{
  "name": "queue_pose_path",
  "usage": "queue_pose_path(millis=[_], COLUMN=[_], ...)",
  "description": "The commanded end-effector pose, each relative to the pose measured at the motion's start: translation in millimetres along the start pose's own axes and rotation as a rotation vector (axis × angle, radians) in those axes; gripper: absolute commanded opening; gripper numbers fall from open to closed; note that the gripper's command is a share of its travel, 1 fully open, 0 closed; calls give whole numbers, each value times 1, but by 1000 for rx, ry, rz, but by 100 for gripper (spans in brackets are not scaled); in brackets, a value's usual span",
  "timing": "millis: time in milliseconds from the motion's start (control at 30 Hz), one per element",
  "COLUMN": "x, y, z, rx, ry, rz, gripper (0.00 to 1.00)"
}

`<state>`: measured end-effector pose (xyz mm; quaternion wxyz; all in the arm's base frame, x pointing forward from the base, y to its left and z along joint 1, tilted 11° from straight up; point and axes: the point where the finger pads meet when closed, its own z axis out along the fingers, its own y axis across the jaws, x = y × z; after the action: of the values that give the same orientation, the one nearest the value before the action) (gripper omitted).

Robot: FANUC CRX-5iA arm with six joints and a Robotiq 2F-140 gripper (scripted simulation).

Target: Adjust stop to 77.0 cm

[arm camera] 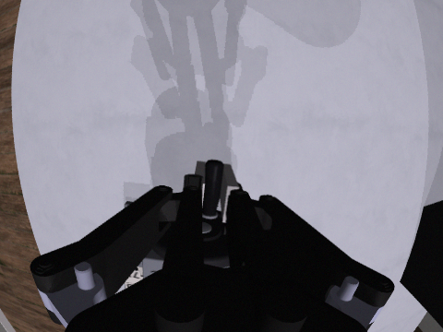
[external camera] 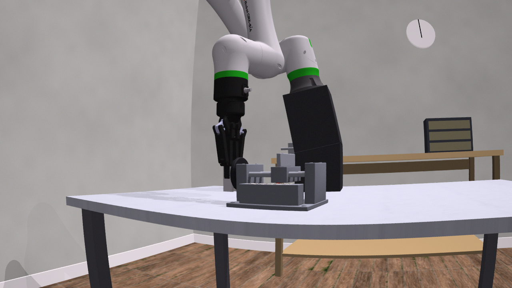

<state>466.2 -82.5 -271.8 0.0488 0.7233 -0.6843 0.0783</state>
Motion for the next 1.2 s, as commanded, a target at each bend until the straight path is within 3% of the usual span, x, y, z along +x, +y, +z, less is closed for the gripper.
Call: queue_pose_path(millis=[0, 1167], x=[0, 0], y=[-2, -19], z=[0, -2], rx=[-1, -1], ry=[0, 0], rz=[0, 0], gripper=[4, 4])
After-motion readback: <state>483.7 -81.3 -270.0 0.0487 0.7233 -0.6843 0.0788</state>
